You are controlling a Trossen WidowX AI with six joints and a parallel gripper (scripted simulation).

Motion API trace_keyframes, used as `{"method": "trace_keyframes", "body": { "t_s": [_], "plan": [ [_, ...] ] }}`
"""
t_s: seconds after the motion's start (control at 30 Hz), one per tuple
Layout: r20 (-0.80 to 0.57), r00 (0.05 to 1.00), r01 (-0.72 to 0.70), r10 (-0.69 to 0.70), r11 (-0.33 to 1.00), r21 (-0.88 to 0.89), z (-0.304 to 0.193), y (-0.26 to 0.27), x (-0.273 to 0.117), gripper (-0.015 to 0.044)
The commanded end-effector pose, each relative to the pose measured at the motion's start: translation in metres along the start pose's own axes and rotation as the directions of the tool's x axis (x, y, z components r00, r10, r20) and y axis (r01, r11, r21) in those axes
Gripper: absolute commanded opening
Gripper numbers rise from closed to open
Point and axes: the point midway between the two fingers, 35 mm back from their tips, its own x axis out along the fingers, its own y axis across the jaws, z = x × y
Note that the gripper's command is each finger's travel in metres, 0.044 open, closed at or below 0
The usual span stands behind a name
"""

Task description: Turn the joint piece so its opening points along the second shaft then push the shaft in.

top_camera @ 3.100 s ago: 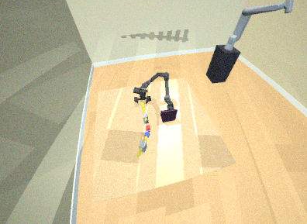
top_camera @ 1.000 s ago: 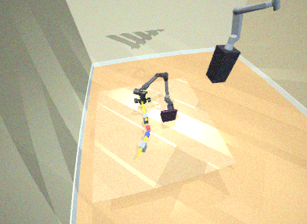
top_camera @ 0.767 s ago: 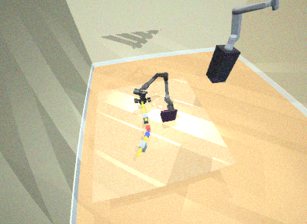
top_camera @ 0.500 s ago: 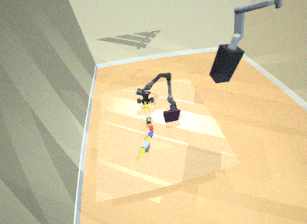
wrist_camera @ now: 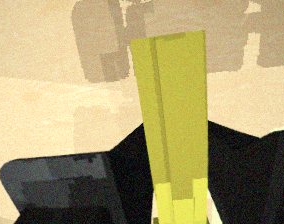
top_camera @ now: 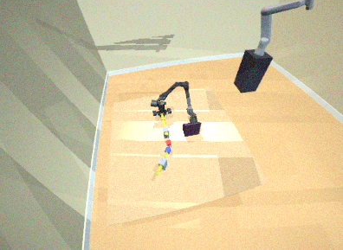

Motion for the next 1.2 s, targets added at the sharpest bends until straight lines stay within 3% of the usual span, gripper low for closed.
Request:
{"method": "trace_keyframes", "body": {
  "t_s": [0.0,0.13,0.4,1.17],
  "plan": [
    [-0.003,0.999,0.033,-0.033,0.999,0.000,0.000,-0.001,0.001,0.0067],
    [-0.003,0.998,0.059,-0.059,0.998,0.000,0.000,-0.001,0.001,0.0067],
    [0.000,0.999,0.034,-0.034,0.999,0.000,0.001,0.000,0.000,0.0000],
    [-0.005,0.998,0.061,-0.061,0.998,0.000,-0.028,0.000,0.000,0.0000]
  ]
}}
